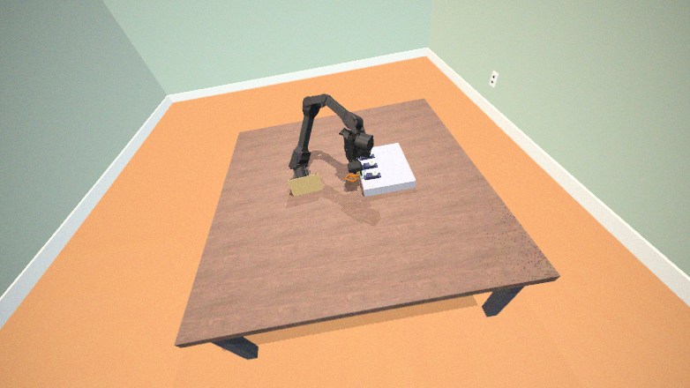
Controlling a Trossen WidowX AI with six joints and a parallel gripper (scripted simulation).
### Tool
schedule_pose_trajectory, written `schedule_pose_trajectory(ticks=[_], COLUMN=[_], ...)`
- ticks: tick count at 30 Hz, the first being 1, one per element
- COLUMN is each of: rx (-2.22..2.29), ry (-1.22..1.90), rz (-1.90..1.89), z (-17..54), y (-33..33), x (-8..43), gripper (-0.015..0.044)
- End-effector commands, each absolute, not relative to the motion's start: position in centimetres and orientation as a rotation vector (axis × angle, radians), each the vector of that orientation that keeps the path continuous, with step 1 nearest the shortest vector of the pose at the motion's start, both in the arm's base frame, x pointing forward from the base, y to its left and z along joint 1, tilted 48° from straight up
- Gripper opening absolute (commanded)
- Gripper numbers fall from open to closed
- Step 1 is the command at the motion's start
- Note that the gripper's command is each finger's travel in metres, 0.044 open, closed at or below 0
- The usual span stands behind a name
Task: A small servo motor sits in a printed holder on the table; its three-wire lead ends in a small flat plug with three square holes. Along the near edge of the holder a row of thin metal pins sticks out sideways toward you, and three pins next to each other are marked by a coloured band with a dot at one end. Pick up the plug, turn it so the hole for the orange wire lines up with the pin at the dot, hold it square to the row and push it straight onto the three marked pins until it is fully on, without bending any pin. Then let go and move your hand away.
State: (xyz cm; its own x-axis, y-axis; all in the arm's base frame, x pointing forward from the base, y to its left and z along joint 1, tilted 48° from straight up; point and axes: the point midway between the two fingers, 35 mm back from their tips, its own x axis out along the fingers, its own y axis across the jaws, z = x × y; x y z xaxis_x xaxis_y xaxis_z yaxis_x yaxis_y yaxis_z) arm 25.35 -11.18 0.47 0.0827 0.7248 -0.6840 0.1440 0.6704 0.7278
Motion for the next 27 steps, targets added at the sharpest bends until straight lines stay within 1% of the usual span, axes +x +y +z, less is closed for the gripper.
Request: schedule_pose_trajectory(ticks=[1, 6, 27], rx=[0.769, 0.769, 0.769], ry=[1.448, 1.449, 1.449], rz=[0.504, 0.503, 0.503], z=[1.4, 4.2, 4.3], y=[-12.3, -15.2, -15.3], x=[25.4, 24.9, 24.9], gripper=[0.0315, 0.044, 0.044])
